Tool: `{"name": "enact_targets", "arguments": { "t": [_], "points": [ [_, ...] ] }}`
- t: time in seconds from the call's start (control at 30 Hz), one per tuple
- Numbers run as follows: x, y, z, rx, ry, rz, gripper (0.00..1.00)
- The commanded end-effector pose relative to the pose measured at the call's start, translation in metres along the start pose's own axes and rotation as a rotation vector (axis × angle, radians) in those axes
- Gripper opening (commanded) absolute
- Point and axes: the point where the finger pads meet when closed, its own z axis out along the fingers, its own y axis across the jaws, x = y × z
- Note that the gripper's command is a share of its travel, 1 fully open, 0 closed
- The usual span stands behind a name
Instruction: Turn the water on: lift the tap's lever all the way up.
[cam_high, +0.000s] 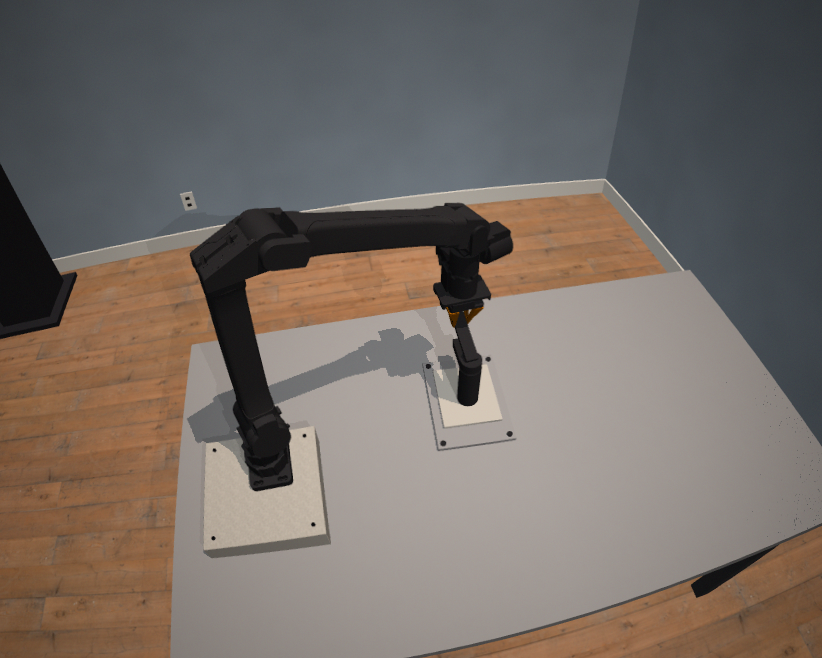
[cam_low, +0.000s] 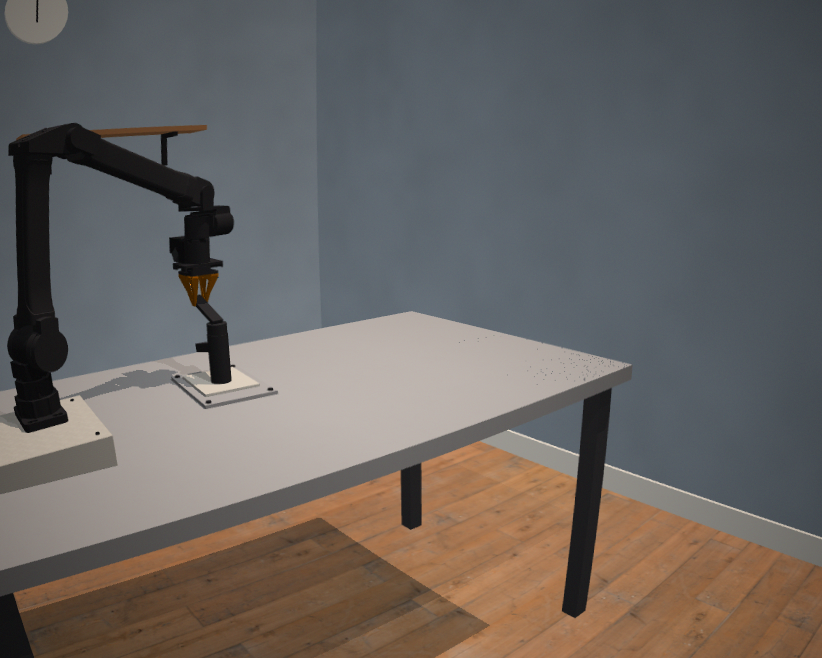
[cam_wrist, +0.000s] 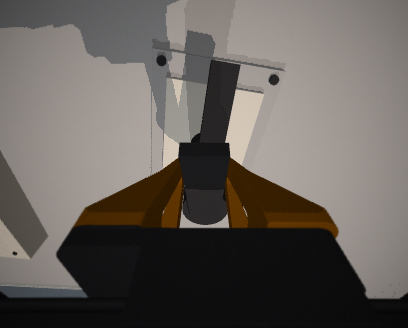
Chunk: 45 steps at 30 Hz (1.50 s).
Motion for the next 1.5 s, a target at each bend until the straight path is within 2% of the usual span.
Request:
{"name": "enact_targets", "arguments": {
  "t": [0.0, 0.8, 0.83, 1.47],
  "points": [
    [0.031, -0.015, -0.058, 0.07, 0.011, 0.076, 0.0],
    [0.031, -0.015, -0.058, 0.07, 0.011, 0.079, 0.0],
    [0.031, -0.015, -0.058, 0.07, 0.011, 0.079, 0.61],
    [0.021, -0.017, -0.042, 0.048, 0.013, 0.049, 0.61]
  ]
}}
